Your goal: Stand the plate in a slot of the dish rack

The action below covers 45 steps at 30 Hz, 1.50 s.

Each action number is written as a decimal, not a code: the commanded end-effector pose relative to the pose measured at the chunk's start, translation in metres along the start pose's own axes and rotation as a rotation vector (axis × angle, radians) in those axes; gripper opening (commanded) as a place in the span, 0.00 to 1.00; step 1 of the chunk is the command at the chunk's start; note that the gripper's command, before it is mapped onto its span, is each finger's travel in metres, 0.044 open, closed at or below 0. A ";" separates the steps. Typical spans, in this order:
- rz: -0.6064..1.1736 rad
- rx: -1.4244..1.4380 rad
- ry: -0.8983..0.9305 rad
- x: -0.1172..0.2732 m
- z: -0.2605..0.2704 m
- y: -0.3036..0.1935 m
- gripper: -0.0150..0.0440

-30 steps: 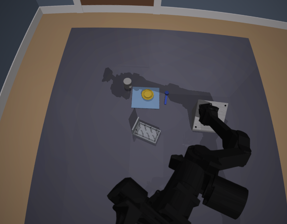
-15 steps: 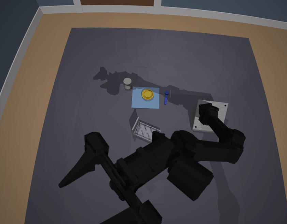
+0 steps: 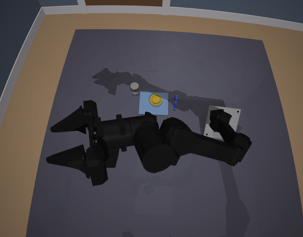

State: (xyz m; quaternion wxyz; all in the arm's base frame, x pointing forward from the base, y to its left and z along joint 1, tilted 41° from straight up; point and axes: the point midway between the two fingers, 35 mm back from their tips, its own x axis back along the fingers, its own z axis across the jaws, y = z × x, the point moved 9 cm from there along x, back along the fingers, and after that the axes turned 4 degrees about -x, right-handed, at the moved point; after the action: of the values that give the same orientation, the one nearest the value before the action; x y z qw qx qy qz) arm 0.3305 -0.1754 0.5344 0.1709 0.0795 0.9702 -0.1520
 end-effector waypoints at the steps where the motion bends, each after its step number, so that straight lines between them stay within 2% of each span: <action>1: -0.004 -0.074 0.101 -0.005 0.030 -0.005 0.93; 21: 0.072 -0.477 0.612 0.009 0.166 -0.028 0.93; 45: 0.299 -1.005 1.184 0.080 0.298 -0.036 0.93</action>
State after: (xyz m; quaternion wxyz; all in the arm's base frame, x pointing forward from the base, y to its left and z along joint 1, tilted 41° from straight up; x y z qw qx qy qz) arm 0.3442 -0.2955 0.2672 -0.3140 0.1829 0.8575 0.3643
